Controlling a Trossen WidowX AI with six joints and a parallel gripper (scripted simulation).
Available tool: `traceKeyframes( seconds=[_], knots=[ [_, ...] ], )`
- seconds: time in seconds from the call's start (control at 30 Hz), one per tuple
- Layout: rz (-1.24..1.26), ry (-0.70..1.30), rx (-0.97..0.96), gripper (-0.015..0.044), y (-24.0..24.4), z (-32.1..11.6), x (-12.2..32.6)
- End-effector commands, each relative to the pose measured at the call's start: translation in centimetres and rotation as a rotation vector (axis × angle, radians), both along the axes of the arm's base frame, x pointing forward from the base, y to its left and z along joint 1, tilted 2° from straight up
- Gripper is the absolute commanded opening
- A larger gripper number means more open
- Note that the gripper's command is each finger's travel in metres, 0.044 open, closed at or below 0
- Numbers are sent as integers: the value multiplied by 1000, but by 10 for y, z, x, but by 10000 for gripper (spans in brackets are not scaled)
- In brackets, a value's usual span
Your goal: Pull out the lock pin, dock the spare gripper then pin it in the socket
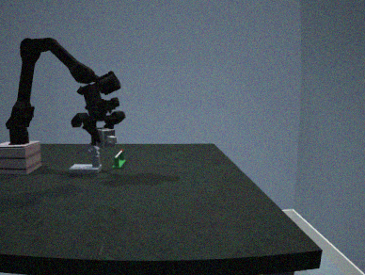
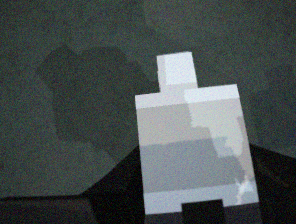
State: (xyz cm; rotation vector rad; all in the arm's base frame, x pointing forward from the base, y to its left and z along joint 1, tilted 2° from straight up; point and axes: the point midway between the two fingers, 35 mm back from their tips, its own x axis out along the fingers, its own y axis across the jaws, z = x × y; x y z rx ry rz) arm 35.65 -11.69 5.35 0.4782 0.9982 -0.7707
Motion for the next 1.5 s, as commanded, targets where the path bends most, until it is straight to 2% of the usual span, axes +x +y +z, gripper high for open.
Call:
traceKeyframes(
  seconds=[0.0,1.47],
  knots=[
    [12,14,2,0,1,-1,-1],
    [485,530,211,0,64,6,-69]
  ],
)
